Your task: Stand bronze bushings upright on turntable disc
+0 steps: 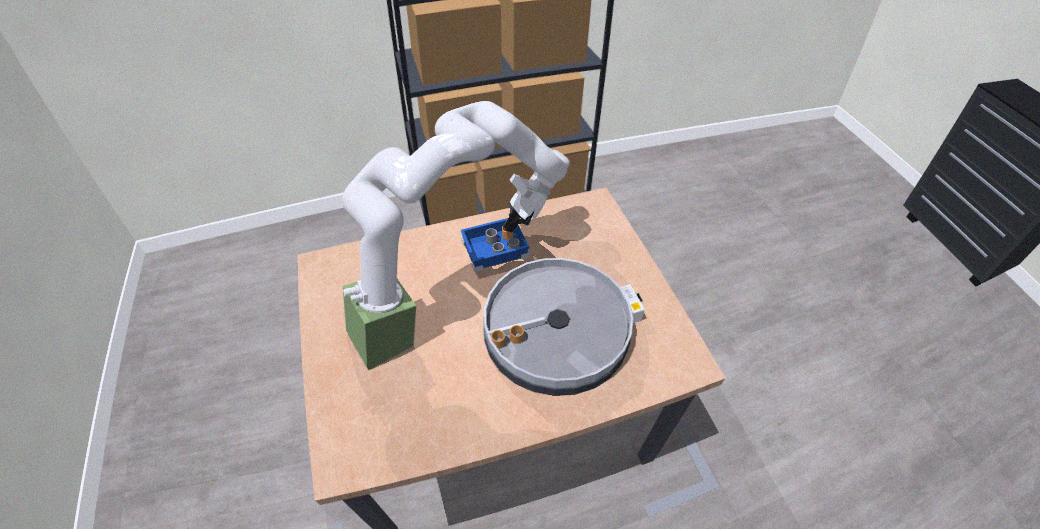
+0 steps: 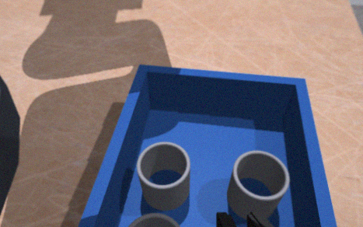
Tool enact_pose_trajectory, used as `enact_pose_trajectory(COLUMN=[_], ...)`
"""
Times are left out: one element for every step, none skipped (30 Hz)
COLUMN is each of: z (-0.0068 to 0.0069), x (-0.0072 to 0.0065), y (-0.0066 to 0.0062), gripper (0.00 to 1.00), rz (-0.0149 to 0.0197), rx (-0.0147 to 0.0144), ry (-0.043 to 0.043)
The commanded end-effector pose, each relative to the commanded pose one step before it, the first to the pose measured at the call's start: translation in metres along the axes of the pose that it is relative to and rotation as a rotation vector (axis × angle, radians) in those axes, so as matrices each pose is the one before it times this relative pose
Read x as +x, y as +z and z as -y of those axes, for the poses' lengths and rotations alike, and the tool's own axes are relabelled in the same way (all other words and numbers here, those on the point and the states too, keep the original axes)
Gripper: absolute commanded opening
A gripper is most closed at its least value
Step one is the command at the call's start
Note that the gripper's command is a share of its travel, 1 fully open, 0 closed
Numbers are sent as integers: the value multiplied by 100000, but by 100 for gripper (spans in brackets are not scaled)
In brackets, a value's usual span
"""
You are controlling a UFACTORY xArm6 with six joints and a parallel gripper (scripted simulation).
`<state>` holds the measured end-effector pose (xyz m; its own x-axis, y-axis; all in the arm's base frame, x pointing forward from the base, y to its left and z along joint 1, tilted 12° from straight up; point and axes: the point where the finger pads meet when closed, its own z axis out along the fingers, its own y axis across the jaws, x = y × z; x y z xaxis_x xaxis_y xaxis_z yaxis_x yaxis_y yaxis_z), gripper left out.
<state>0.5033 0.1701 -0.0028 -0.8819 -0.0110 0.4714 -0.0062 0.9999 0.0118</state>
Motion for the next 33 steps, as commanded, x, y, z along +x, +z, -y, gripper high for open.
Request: enact_pose_trajectory(z=[-56,-1,-1,-2,-2,-3,-2,-2,-2,-1,0,0,0,0,0,0,0,0,0,0,0,0,0,0,0,0,0,0,0,0,0,0,0], x=[-50,-24,-53,-83,-107,-119,-119,-105,-82,-52,-23,-4,0,0,0,0,0,0,0,0,0,0,0,0,0,0,0,0,0,0,0,0,0], y=[-264,28,62,97,125,138,138,122,95,61,27,5,0,0,0,0,0,0,0,0,0,0,0,0,0,0,0,0,0,0,0,0,0], gripper=[12,12,12,12,12,12,12,12,12,12,12,12,12,12,12,12,12,12,12,12,12,12,12,0,0,0,0,0,0,0,0,0,0], rz=[509,0,0,0,0,0,0,0,0,0,0,0,0,0,0,0,0,0,0,0,0,0,0,0,0,0,0,0,0,0,0,0,0], rx=[-115,0,0,0,0,0,0,0,0,0,0,0,0,0,0,0,0,0,0,0,0,0,0,0,0,0,0,0,0,0,0,0,0], ry=[-83,0,0,0,0,0,0,0,0,0,0,0,0,0,0,0,0,0,0,0,0,0,0,0,0,0,0,0,0,0,0,0,0])
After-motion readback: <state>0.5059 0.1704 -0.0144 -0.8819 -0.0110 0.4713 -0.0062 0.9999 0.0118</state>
